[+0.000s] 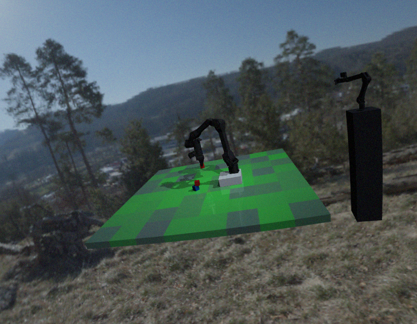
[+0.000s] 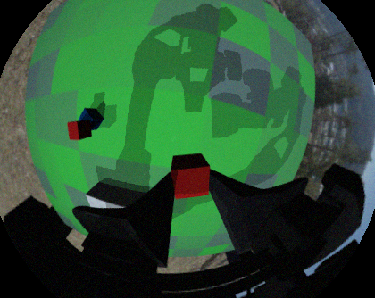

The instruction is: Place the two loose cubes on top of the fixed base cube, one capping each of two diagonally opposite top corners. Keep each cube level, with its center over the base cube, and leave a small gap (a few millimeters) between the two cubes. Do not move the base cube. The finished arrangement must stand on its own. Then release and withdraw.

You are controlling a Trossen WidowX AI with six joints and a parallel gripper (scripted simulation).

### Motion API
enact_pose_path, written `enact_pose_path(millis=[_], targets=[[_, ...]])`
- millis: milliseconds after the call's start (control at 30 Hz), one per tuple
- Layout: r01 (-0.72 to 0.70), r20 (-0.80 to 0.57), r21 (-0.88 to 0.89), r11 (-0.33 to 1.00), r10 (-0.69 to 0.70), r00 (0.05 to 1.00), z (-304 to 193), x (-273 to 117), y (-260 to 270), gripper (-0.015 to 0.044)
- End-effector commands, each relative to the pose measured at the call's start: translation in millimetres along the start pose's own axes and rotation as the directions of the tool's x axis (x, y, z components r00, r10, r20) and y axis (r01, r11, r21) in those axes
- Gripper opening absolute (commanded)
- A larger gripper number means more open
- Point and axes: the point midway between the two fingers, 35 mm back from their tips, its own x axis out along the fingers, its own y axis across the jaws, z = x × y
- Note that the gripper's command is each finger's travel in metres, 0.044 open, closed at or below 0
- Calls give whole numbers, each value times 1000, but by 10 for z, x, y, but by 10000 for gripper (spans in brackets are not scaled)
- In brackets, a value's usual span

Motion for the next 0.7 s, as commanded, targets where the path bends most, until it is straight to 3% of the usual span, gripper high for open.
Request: enact_pose_path(millis=[0,667], targets=[[5,5,-4,1000,-5,1000,-2,-121,0,105],[1,8,36,999,-1,1000,364,-105,379,105]])
